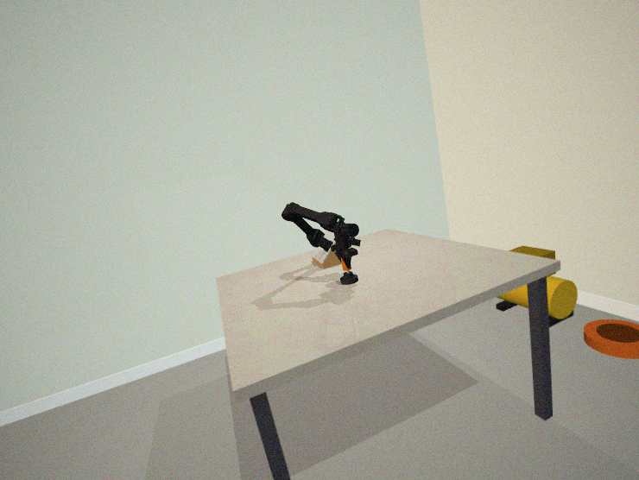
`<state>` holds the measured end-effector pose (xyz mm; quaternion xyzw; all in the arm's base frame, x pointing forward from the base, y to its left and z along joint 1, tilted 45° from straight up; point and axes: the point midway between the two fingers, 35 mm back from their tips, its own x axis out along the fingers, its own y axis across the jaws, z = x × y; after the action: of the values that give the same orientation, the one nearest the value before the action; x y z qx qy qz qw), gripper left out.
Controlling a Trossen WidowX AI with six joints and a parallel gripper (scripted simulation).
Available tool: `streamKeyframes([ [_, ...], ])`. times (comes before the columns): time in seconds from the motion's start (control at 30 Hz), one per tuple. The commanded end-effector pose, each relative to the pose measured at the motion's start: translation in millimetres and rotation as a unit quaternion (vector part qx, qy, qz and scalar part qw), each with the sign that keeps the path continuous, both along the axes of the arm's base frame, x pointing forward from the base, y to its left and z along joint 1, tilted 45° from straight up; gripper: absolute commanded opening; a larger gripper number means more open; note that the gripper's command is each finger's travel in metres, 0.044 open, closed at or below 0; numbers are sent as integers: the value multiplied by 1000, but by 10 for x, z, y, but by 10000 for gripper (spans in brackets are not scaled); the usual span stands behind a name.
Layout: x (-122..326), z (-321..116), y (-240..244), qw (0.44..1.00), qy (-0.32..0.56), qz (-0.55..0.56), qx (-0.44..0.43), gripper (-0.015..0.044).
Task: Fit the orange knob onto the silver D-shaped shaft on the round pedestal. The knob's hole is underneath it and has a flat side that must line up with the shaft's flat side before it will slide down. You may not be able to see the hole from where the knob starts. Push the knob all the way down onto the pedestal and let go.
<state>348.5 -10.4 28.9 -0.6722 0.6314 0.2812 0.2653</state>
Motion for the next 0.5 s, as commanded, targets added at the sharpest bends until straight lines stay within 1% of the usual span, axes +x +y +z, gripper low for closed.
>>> streamKeyframes([
  [0.0,10,23,-3,1000,0,2,-1,0],
  [0.47,5,-6,-8,1000,0,2,-1,0],
])
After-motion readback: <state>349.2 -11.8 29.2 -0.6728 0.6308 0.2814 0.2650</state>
